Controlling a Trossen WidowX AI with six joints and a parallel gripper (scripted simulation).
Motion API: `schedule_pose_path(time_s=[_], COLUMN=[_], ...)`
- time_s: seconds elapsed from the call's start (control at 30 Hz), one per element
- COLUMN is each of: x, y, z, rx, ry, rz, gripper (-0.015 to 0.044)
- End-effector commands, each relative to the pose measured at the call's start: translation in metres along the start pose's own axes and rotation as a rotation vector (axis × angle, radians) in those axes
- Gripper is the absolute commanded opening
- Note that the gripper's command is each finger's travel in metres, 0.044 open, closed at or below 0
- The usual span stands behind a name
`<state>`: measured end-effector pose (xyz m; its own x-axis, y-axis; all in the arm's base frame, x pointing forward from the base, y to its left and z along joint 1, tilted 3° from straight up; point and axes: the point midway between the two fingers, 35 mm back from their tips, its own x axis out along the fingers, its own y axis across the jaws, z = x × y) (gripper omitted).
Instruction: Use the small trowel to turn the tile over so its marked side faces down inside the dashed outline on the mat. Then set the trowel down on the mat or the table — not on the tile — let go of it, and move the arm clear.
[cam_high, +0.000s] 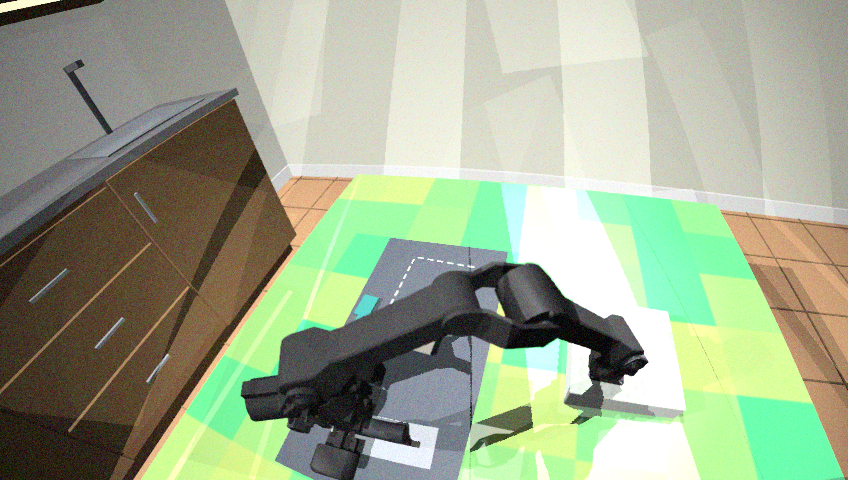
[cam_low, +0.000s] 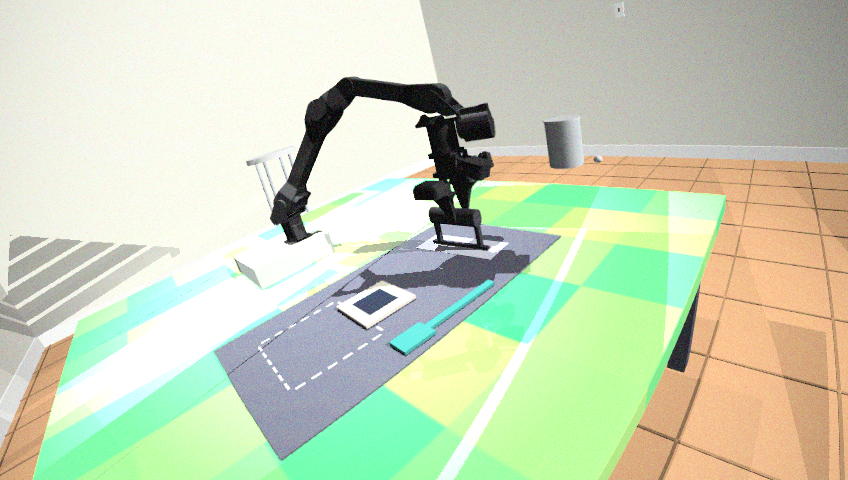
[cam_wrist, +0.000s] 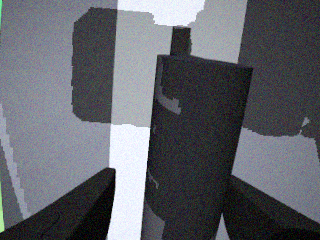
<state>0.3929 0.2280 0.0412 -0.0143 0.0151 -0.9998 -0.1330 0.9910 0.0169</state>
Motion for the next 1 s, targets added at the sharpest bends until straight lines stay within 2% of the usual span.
schedule_pose_path(time_s=[0.0,0.3,0.63,0.97], x=[0.0034,0.0034,0.0034,0.0033], y=[0.0003,0.0003,0.0003,0.0003], z=[-0.0005,-0.0005,-0.0005,-0.0005], rx=[0.006,0.006,0.001,-0.279], ry=[0.007,0.007,0.007,0.007], rz=[0.0,0.0,0.0,0.001], gripper=[0.019,0.013,0.013,0.013])
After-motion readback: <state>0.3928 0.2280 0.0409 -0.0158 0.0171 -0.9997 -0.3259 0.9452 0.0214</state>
